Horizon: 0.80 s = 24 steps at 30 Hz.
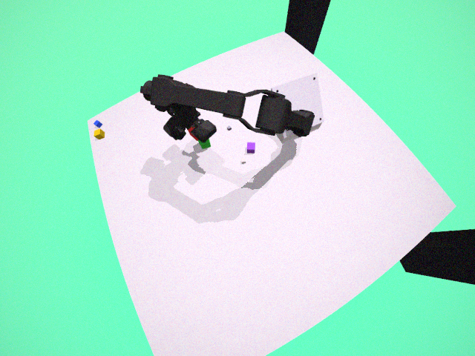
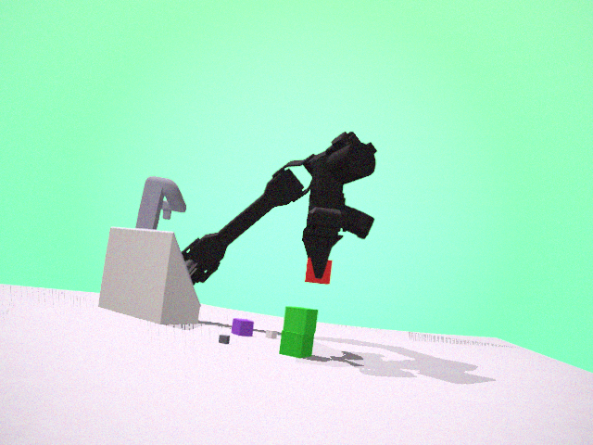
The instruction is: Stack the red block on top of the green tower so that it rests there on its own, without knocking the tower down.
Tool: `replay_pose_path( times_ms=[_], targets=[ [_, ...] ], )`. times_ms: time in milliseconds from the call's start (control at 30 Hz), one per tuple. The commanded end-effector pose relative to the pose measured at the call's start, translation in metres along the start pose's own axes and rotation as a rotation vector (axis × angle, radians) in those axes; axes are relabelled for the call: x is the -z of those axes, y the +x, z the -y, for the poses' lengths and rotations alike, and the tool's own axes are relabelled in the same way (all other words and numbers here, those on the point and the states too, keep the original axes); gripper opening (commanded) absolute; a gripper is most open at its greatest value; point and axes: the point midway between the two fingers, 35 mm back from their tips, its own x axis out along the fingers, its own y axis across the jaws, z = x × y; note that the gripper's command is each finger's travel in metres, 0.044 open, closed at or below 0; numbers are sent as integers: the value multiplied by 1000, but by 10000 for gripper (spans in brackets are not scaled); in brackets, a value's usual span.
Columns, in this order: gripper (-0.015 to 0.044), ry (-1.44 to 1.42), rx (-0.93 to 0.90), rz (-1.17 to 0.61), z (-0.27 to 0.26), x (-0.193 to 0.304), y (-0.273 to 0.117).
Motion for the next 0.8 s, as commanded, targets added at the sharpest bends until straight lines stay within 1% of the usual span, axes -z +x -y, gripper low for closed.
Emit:
replay_pose_path(
  times_ms=[0, 133, 367, 633, 767],
  targets=[
    [0, -3, -7, -4, 17, 20, 3],
    [0, -3, -7, -4, 17, 20, 4],
    [0, -3, -8, -4, 17, 19, 17],
    [0, -3, -9, -3, 16, 19, 43],
    [0, -3, -9, -3, 16, 19, 43]
  ],
)
